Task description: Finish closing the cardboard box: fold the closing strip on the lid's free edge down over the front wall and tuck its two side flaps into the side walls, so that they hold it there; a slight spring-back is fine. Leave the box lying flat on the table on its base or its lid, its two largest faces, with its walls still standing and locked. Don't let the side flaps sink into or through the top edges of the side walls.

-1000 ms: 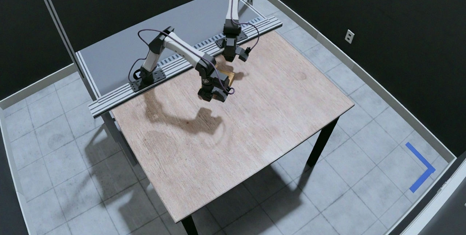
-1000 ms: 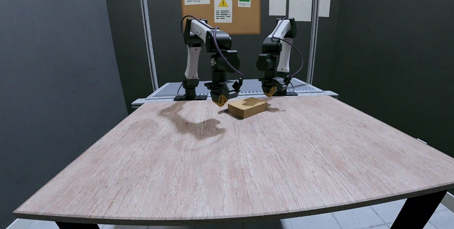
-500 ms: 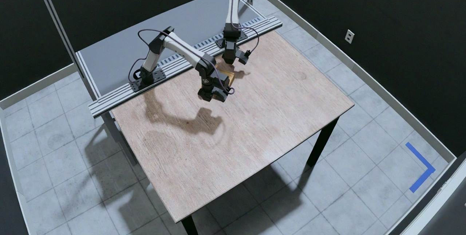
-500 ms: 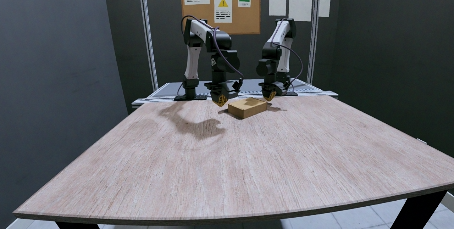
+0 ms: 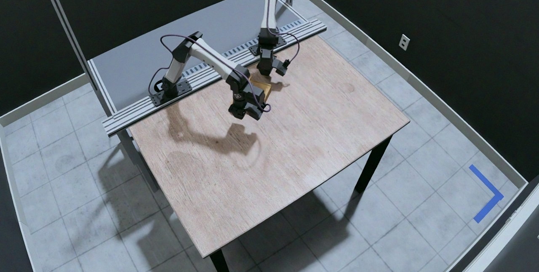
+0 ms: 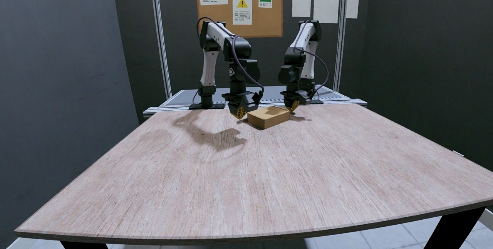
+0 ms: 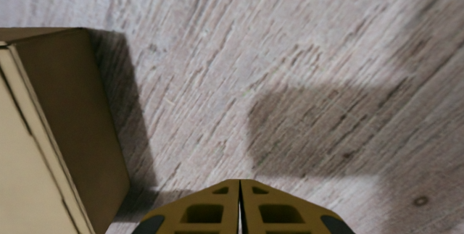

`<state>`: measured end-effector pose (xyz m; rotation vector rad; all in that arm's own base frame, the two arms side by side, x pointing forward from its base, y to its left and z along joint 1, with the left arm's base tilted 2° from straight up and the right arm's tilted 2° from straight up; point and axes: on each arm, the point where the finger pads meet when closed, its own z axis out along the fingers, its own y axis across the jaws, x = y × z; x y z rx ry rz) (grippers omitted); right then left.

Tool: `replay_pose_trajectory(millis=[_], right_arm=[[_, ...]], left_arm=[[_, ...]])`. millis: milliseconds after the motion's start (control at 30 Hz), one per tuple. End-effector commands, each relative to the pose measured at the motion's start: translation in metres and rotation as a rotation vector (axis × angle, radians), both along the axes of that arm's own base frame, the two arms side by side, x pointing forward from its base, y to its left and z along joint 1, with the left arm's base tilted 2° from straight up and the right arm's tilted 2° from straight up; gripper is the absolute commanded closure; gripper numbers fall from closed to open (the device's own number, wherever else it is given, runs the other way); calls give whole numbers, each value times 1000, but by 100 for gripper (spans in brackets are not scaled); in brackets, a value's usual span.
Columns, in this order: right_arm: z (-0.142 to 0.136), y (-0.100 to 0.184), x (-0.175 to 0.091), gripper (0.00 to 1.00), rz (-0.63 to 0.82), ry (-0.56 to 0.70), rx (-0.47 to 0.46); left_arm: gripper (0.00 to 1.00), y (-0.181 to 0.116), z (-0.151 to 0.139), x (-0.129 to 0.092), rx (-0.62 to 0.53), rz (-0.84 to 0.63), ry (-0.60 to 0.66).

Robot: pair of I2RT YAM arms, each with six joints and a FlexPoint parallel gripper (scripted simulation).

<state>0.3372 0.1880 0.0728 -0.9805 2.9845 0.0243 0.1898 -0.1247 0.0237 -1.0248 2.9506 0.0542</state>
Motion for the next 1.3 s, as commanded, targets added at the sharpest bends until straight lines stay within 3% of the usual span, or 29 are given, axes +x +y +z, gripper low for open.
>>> replay_pose_trajectory(millis=[0, 800, 867, 933, 1267], right_arm=[[-14, 3, 2, 100, -3, 0, -6], [-49, 3, 2, 100, -4, 0, -5], [-50, 5, 1, 100, 0, -1, -5], [-48, 7, 3, 100, -3, -8, -1], [-42, 11, 0, 100, -3, -22, 6]], left_arm=[[100, -3, 2, 4, -12, -2, -16], [100, -3, 2, 4, -12, -2, -16], [100, -1, -7, 1, -2, -1, 7], [100, -11, 1, 11, -24, -3, -26], [100, -16, 1, 13, -22, -5, -23]])
